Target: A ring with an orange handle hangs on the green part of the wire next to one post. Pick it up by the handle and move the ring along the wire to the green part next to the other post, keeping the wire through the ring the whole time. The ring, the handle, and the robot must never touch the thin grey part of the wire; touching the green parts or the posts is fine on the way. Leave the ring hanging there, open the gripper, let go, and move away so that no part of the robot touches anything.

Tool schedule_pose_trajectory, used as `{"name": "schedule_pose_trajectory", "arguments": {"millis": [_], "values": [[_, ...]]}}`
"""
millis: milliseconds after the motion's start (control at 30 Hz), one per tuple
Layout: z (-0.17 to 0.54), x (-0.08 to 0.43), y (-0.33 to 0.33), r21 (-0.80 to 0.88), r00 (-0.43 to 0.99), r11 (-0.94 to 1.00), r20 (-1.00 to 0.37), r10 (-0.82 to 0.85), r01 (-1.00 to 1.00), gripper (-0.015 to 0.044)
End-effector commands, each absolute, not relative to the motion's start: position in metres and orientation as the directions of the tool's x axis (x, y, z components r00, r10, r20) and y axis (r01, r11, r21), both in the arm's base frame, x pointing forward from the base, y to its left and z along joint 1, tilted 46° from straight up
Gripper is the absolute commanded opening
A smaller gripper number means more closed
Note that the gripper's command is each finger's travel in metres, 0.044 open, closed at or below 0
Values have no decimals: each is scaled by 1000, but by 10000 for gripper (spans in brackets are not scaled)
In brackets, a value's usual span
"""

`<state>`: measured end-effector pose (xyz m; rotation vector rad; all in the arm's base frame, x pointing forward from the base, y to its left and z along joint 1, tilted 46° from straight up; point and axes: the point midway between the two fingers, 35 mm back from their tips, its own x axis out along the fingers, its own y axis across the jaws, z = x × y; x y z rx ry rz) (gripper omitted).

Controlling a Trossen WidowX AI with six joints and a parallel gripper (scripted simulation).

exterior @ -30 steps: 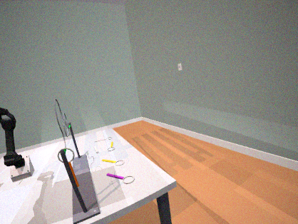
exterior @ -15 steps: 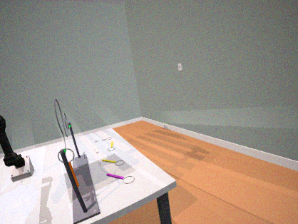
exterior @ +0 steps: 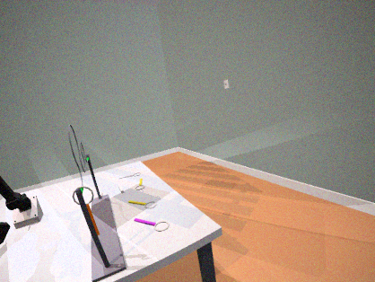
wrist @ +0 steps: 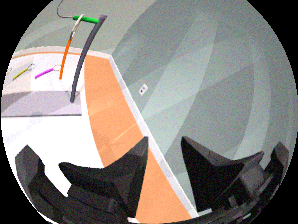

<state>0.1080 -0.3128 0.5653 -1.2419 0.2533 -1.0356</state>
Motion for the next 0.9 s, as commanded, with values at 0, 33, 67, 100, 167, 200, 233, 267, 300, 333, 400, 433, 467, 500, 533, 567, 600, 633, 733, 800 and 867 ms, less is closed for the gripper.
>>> {"name": "schedule_pose_trajectory", "arguments": {"millis": [0, 33, 67, 100, 167, 200, 233, 267, 300, 333, 400, 433, 467, 500, 533, 567, 600, 633, 733, 800, 867], "values": [[532, 148, -343, -873, 715, 147, 272, -644, 464, 160], [524, 156, -349, -873, 747, 188, 253, -615, 450, 160], [516, 164, -354, -872, 777, 228, 234, -584, 434, 160], [508, 172, -359, -869, 803, 264, 217, -555, 417, 160], [493, 186, -368, -862, 851, 335, 184, -493, 381, 160], [485, 193, -372, -857, 872, 369, 168, -460, 360, 160], [477, 199, -375, -851, 892, 402, 153, -426, 338, 160], [469, 206, -379, -844, 910, 435, 138, -391, 315, 160], [461, 212, -382, -836, 927, 466, 124, -355, 290, 160], [452, 218, -384, -827, 942, 497, 110, -318, 264, 160], [434, 230, -389, -806, 967, 554, 85, -241, 209, 160], [425, 236, -391, -794, 977, 581, 73, -202, 180, 160], [416, 241, -392, -781, 985, 606, 62, -162, 149, 160], [407, 246, -393, -768, 991, 630, 52, -122, 118, 160], [400, 250, -394, -756, 995, 648, 45, -90, 93, 160], [395, 252, -395, -749, 997, 658, 41, -71, 77, 160], [394, 253, -395, -747, 997, 661, 39, -64, 72, 160], [394, 253, -395, -747, 997, 661, 39, -64, 72, 160], [394, 253, -395, -747, 997, 661, 39, -64, 72, 160], [394, 253, -395, -747, 997, 661, 39, -64, 72, 160], [395, 255, -394, -747, 997, 661, 40, -64, 72, 160]]}}
